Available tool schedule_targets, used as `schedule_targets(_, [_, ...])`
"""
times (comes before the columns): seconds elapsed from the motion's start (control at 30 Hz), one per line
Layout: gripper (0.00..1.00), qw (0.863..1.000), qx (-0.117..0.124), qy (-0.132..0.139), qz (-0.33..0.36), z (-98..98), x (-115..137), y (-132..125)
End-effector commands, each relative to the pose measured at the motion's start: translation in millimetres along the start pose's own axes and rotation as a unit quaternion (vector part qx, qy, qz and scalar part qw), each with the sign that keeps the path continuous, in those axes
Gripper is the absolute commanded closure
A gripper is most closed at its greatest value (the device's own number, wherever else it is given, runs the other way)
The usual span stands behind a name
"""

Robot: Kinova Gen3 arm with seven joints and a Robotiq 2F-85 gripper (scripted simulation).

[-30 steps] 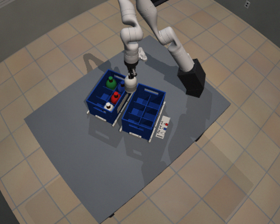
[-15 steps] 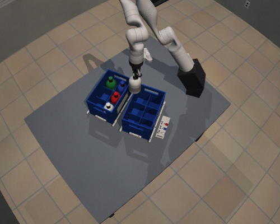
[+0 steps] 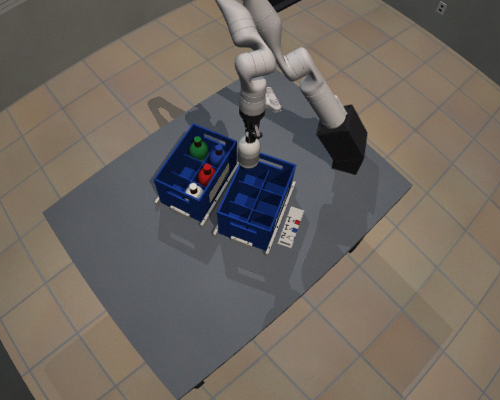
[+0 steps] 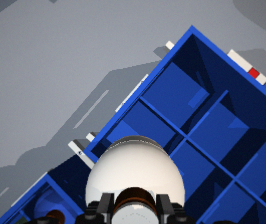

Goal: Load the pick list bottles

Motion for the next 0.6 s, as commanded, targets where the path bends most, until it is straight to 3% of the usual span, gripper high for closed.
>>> schedule_targets(0.0, [0.90,1.000,-0.001,0.000,0.000,-0.3,7,2])
schedule_targets(0.27, [0.90,1.000,-0.001,0.000,0.000,-0.3,24,5])
schedule_targets(0.57, [0.90,1.000,-0.001,0.000,0.000,-0.3,24,5])
Point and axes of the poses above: the point where the finger pads meet when closed, its own z axis out along the fingers, its own y axis across the jaws, x = y × z, the point moved 7 cm from there along -z, back along the fingers, and after that the axes turned 14 degrees about z, right-handed, at the moved point
